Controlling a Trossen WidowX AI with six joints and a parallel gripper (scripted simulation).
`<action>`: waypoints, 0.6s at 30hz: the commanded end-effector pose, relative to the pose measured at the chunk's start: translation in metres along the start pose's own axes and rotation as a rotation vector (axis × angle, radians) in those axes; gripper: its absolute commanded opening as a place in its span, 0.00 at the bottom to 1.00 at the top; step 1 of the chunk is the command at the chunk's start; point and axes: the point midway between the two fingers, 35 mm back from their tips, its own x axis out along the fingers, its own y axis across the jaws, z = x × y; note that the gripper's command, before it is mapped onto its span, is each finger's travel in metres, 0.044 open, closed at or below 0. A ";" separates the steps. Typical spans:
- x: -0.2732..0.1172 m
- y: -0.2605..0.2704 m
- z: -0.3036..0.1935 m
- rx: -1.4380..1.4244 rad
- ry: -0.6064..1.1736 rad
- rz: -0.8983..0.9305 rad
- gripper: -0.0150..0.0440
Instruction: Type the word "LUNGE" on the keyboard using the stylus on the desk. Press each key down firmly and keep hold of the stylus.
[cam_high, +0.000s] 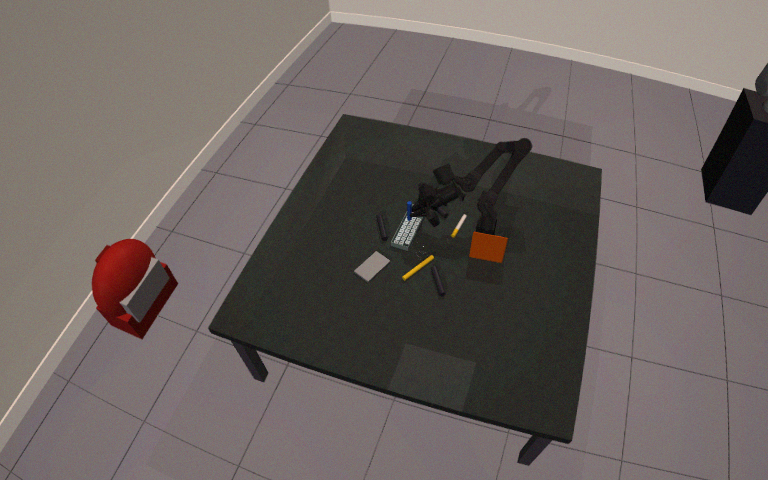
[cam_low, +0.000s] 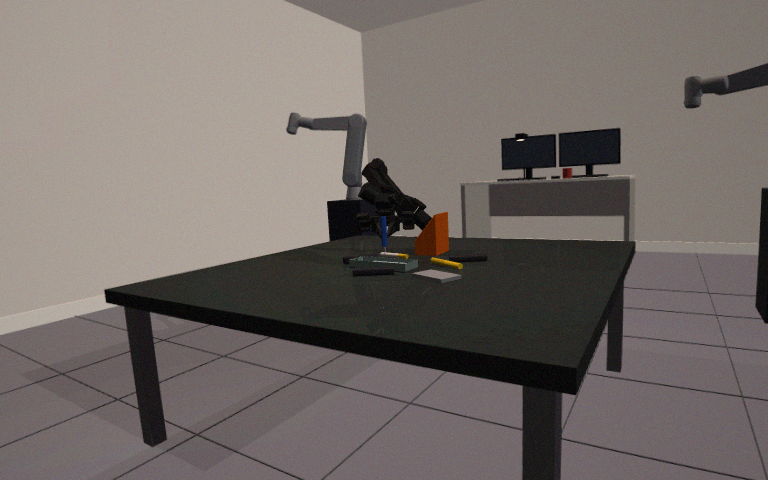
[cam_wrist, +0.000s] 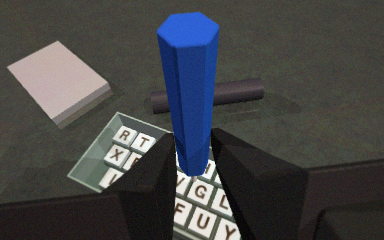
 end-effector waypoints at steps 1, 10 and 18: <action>-0.004 -0.003 0.007 0.005 -0.002 -0.007 0.39; -0.004 -0.003 0.007 0.005 -0.002 -0.007 0.39; -0.001 0.002 0.007 0.001 -0.001 -0.002 0.25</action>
